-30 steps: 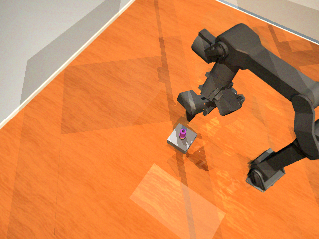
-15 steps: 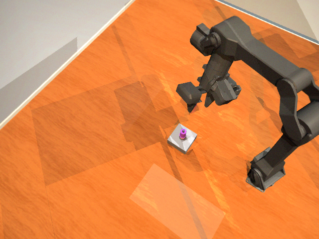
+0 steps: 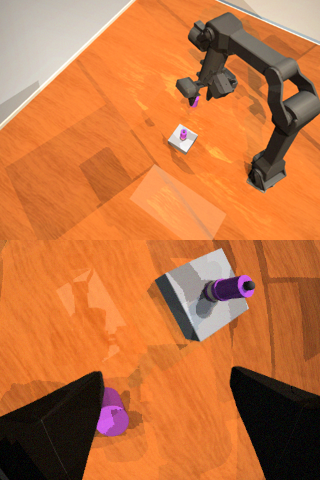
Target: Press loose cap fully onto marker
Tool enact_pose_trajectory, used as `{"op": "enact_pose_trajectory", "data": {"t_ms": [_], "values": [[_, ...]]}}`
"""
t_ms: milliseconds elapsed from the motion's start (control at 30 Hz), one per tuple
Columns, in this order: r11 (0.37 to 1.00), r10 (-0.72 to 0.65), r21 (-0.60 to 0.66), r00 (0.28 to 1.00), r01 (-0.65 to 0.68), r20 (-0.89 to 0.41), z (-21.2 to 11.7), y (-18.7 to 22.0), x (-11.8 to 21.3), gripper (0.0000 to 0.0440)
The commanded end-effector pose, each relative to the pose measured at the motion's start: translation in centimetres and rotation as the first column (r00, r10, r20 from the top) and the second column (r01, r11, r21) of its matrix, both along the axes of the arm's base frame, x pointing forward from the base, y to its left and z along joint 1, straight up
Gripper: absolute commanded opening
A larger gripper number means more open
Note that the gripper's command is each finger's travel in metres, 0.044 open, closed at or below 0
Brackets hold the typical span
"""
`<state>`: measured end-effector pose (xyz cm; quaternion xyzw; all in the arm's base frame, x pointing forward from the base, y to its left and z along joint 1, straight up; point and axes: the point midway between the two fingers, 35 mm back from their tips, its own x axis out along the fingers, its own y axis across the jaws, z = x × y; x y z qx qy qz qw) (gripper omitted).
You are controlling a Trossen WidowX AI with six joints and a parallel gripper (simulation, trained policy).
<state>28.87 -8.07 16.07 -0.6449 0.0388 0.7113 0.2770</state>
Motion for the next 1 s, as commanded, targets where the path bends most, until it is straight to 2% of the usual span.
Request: {"op": "enact_pose_trajectory", "data": {"t_ms": [0, 967], "values": [[1.0, 0.0, -0.028, 1.0, 0.0, -0.01, -0.6, -1.1, 0.6, 0.0311], [0.974, 0.051, -0.219, 0.997, -0.061, -0.053, -6.0, -4.8, 4.3, 0.0276]]}}
